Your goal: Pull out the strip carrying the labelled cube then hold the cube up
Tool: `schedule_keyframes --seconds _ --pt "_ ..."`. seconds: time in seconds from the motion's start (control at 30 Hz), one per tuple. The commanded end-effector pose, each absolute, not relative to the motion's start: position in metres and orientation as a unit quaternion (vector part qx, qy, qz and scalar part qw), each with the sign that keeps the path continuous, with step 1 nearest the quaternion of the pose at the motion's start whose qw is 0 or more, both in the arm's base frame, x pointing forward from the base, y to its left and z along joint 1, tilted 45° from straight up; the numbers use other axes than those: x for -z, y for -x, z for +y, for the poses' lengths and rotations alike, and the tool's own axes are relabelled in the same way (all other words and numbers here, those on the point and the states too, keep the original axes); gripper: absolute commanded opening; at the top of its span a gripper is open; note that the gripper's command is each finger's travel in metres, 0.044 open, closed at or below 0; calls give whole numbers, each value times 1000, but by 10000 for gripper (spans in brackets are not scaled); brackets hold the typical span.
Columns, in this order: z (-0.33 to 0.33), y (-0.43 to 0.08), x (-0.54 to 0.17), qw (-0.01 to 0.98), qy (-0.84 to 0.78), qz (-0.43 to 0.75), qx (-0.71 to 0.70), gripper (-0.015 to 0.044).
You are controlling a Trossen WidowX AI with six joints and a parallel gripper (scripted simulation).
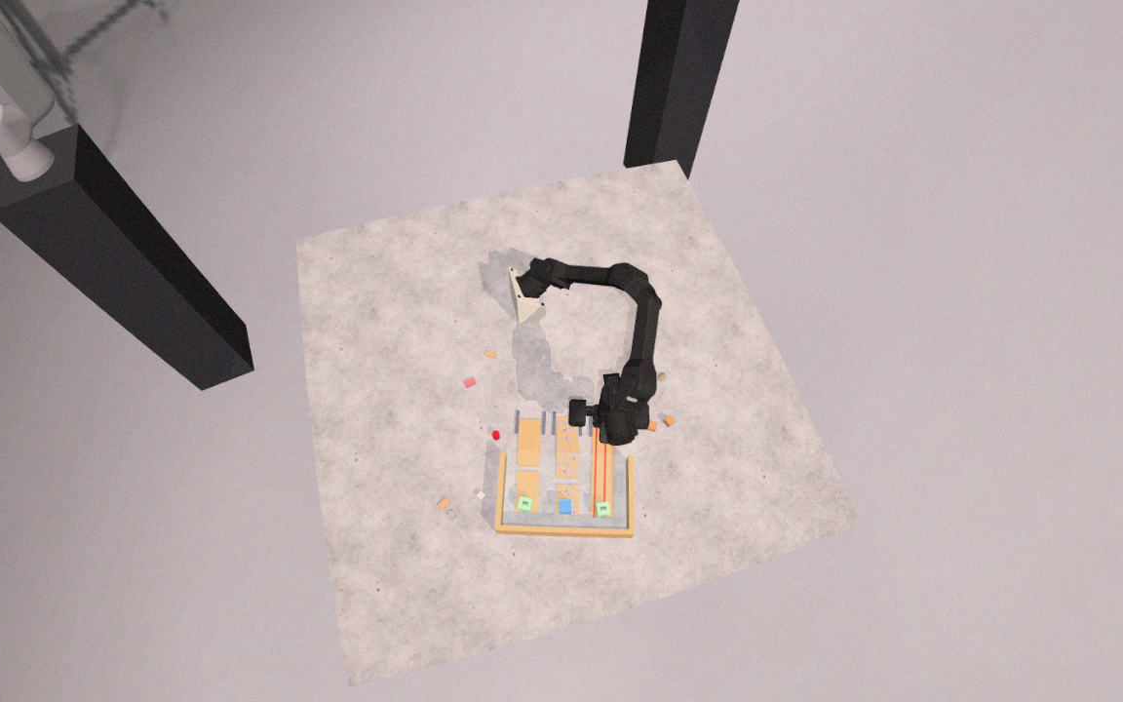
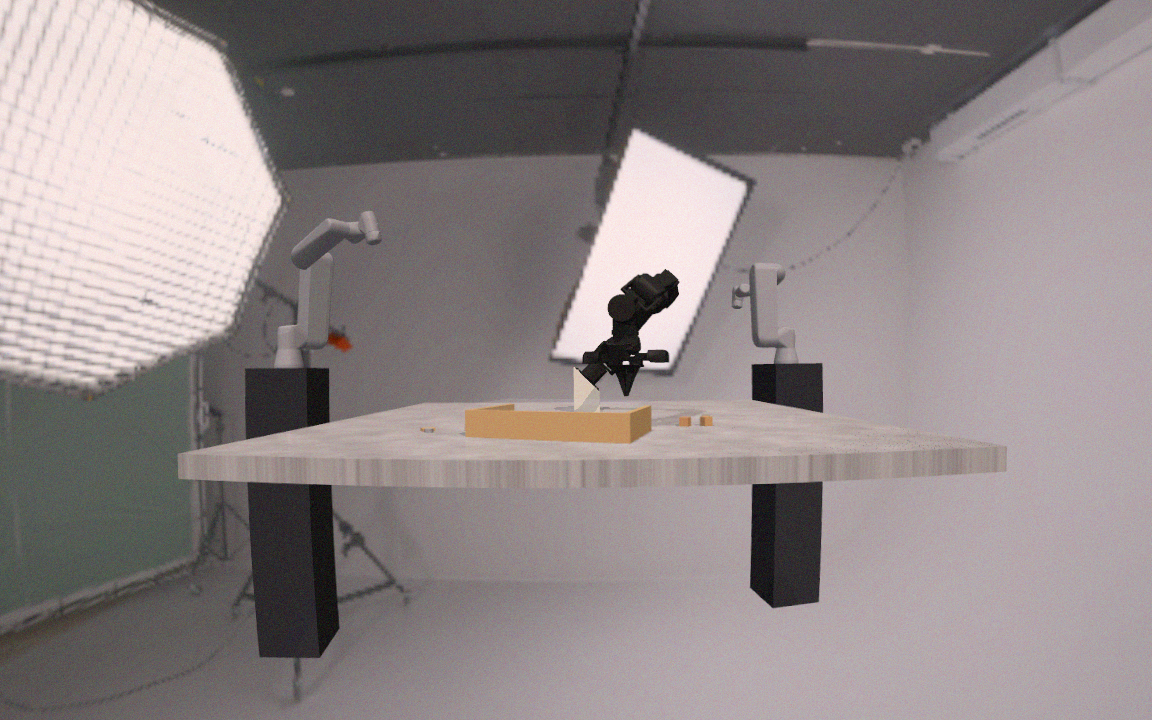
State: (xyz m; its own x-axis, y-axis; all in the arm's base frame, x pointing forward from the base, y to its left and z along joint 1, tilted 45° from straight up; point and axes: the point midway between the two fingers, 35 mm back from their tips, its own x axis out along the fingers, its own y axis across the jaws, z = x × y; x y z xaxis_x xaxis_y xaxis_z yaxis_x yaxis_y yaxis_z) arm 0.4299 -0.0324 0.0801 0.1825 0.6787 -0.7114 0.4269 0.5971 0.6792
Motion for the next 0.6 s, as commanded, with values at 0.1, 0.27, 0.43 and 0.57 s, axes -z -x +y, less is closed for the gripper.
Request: schedule_keyframes --seconds 0.1,0.27,0.43,0.57 --pt "-24 -432 -71 630 -438 634 -97 0" --pt "-19 -433 -65 630 -438 634 -98 0" --pt "-13 -435 -59 630 -438 634 -98 0" --pt "-8 -436 -55 630 -438 634 -98 0"
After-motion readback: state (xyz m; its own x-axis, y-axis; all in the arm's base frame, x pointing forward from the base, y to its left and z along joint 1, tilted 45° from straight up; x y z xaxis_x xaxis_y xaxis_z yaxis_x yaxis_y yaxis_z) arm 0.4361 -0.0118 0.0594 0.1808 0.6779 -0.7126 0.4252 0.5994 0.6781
